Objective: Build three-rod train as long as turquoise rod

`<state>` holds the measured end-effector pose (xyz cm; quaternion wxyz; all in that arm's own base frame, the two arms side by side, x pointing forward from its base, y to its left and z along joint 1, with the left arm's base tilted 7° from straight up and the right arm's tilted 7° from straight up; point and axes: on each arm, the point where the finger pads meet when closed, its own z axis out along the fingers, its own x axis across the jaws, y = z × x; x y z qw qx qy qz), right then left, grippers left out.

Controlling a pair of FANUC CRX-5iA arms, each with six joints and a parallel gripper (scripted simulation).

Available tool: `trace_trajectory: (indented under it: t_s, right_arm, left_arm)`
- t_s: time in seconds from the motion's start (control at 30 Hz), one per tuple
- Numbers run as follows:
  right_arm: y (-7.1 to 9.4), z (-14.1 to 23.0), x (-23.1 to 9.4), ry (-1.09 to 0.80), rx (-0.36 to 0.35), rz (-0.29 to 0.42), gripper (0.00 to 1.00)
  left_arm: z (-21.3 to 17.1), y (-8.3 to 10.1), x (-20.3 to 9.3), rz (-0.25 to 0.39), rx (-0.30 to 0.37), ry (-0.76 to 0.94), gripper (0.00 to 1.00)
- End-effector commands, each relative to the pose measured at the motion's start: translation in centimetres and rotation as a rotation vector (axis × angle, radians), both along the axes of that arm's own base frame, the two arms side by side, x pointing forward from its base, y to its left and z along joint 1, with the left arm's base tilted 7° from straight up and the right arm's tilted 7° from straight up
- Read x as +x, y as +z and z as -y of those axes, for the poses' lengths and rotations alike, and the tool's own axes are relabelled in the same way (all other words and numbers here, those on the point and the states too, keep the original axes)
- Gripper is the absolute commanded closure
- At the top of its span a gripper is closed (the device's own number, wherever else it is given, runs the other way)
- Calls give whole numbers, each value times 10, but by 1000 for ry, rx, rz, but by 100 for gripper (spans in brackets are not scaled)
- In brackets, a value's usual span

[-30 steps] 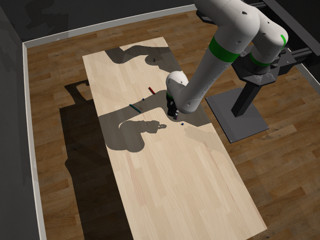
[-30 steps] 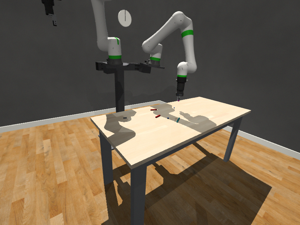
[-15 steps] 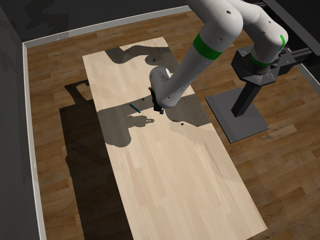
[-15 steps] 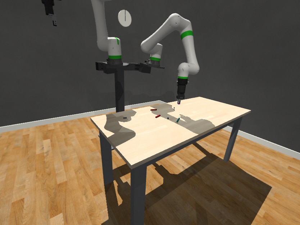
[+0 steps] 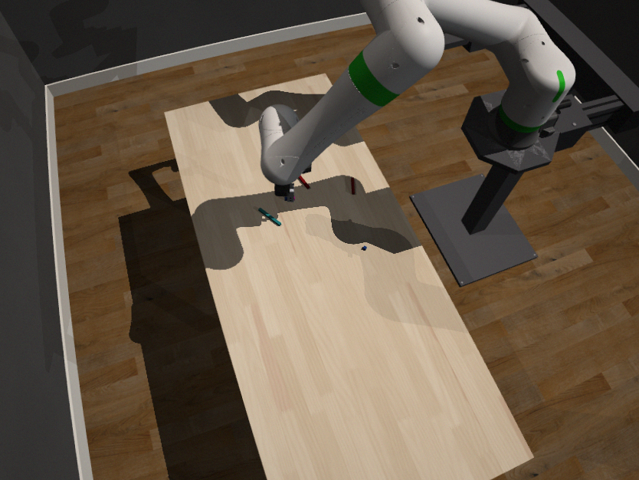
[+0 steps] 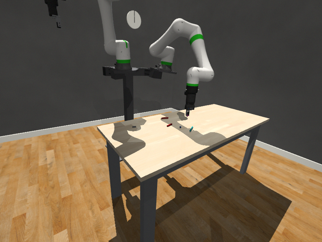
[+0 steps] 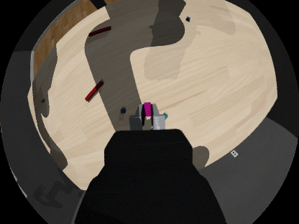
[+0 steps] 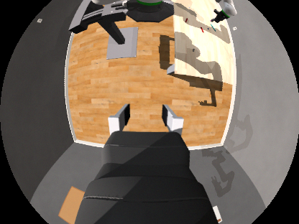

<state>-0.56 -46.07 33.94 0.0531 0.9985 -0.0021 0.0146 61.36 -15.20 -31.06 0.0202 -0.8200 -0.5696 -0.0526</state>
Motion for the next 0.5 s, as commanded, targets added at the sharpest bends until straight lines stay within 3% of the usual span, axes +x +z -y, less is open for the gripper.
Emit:
trace_trajectory:
  t_s: [0.0,0.13,0.47]
  right_arm:
    - [1,0,0,0,-2,0,0]
    - [1,0,0,0,-2,0,0]
    - [1,0,0,0,-2,0,0]
  left_arm:
    - [30,0,12,-1,9,41,76]
    - [72,0,20,3,2,91,76]
    - [74,0,20,4,1,93,76]
